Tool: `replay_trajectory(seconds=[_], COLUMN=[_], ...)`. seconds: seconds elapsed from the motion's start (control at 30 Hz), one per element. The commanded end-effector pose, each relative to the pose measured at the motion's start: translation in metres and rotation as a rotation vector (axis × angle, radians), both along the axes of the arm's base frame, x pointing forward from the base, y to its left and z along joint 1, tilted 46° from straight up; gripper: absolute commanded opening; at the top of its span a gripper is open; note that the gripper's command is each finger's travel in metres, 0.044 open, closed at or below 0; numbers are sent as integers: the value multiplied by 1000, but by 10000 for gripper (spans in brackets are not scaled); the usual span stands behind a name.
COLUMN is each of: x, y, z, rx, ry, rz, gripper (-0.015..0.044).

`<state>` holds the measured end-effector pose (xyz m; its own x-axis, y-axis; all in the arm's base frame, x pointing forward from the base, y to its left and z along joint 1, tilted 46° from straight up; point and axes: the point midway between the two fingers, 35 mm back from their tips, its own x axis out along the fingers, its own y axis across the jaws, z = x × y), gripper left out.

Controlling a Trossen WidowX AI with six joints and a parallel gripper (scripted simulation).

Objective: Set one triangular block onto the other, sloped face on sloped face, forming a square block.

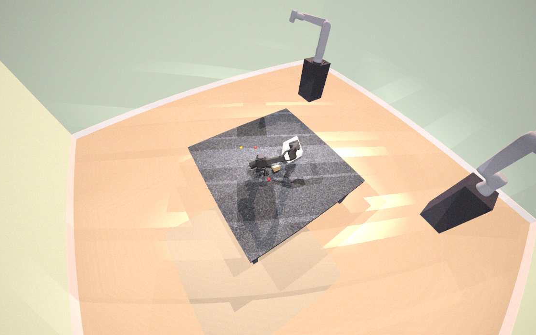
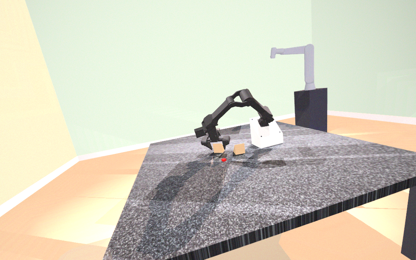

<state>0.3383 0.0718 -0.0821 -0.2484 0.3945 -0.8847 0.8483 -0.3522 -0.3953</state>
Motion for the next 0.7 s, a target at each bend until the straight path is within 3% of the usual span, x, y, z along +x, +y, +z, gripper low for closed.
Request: replay_trajectory(seconds=[0.0, 0.03, 0.2, 0.47, 0.67], x=[-5, -5, -5, -5, -5], y=[4, 4, 4, 4, 1], z=[-7, -7, -7, -7, -4], rx=[4, 4, 4, 4, 1], ry=[10, 10, 10, 10, 8], rz=[-1, -1, -1, -1, 2], gripper=[440, 440, 309, 255, 98])
